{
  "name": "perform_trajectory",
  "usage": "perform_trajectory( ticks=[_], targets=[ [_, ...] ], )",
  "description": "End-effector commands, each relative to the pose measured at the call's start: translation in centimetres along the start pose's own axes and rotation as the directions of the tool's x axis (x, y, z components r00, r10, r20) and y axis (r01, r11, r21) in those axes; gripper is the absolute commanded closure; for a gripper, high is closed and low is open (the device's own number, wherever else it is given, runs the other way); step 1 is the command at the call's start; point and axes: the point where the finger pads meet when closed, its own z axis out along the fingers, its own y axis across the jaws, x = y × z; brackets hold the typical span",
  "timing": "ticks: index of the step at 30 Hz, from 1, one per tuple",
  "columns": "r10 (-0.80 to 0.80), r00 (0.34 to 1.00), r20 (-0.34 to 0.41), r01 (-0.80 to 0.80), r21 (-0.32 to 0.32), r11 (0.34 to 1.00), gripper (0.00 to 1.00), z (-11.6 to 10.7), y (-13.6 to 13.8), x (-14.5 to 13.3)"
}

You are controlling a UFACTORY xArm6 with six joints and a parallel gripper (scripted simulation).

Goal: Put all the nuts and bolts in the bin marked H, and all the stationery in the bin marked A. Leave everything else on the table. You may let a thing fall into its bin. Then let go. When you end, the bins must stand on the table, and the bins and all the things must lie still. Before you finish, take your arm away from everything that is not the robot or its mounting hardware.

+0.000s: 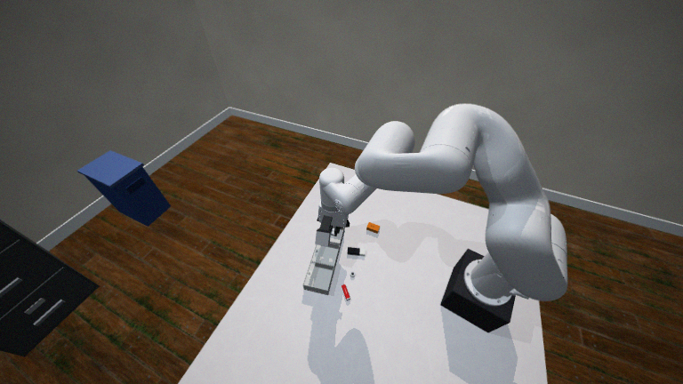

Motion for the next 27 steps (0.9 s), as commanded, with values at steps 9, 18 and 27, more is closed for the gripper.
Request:
perform_trajectory(
  ticks=[9, 18, 27],
  targets=[
    [0.0, 1.0, 0.001, 0.0, -0.005, 1.0, 1.0, 2.3, 0.2, -0.1],
    [0.0, 1.0, 0.001, 0.0, -0.005, 1.0, 1.0, 2.5, 0.3, -0.1],
    [0.0, 1.0, 0.001, 0.0, -0.005, 1.0, 0.71, 2.5, 0.2, -0.1]
  ],
)
